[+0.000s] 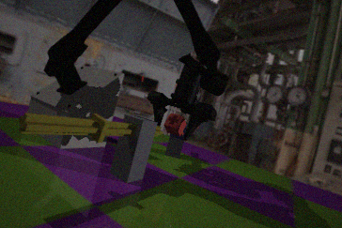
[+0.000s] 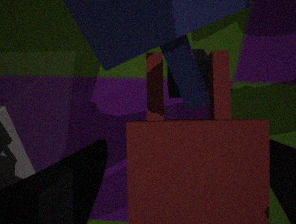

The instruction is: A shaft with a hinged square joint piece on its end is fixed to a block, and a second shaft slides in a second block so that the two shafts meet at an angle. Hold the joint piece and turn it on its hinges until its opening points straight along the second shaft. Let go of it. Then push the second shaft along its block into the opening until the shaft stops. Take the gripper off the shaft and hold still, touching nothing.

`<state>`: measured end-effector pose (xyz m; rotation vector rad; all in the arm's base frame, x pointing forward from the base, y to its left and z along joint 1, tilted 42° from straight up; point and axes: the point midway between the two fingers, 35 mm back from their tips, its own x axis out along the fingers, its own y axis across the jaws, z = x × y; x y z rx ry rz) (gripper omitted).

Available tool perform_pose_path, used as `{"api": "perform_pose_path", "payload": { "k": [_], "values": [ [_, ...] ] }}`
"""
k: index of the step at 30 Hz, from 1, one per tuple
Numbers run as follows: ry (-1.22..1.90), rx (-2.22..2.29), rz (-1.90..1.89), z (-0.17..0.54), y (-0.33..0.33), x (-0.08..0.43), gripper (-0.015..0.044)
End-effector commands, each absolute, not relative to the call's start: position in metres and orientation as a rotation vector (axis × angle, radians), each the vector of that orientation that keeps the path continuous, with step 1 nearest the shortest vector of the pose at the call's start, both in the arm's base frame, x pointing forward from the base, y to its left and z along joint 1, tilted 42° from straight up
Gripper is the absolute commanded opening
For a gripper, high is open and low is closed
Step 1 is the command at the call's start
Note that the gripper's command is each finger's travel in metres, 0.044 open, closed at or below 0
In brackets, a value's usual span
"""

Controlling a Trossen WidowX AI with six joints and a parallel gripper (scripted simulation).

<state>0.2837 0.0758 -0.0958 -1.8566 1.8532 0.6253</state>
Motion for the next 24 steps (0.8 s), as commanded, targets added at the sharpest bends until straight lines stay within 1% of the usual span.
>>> {"api": "perform_pose_path", "payload": {
  "k": [1, 7, 24],
  "values": [
    [1.857, -1.865, 0.626, -0.097, 0.0728, 0.2827, 0.0335],
    [1.857, -1.865, 0.626, -0.097, 0.0728, 0.2827, 0.0182],
    [1.857, -1.865, 0.626, -0.097, 0.0728, 0.2827, 0.0182]
  ]
}}
